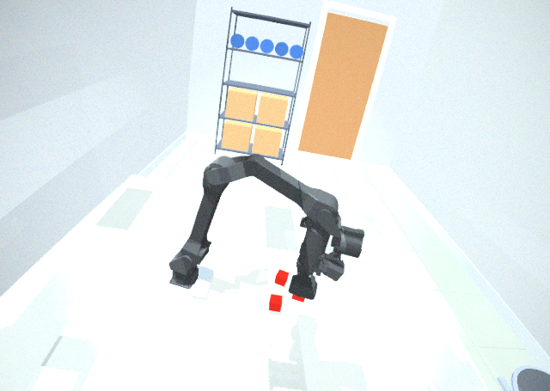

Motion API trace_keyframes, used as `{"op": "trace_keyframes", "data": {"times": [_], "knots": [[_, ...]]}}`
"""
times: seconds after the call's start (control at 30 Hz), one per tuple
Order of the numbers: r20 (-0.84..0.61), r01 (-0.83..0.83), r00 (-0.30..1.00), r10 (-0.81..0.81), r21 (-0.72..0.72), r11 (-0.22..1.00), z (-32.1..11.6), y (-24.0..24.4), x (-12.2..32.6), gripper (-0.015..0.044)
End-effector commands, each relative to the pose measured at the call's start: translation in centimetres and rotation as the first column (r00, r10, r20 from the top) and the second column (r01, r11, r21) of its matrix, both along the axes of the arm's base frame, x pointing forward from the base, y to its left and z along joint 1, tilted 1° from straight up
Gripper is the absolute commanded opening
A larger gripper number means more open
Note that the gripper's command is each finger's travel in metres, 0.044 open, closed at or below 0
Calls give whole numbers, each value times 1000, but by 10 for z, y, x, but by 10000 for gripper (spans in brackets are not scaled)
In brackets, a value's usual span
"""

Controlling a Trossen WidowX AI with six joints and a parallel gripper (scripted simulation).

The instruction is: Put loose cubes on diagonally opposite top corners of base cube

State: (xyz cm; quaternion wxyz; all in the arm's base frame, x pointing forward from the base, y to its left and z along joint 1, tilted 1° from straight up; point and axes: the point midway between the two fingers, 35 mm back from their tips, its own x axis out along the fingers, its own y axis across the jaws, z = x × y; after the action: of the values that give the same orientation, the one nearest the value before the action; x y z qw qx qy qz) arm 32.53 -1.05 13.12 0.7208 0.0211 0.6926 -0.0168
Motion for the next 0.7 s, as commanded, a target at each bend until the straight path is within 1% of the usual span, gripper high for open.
{"op": "trace_keyframes", "data": {"times": [0.0,0.67], "knots": [[8,-53,999,53,-1,999,-1,12,-3,105],[6,-290,957,290,-6,957,-15,70,-24,105]]}}
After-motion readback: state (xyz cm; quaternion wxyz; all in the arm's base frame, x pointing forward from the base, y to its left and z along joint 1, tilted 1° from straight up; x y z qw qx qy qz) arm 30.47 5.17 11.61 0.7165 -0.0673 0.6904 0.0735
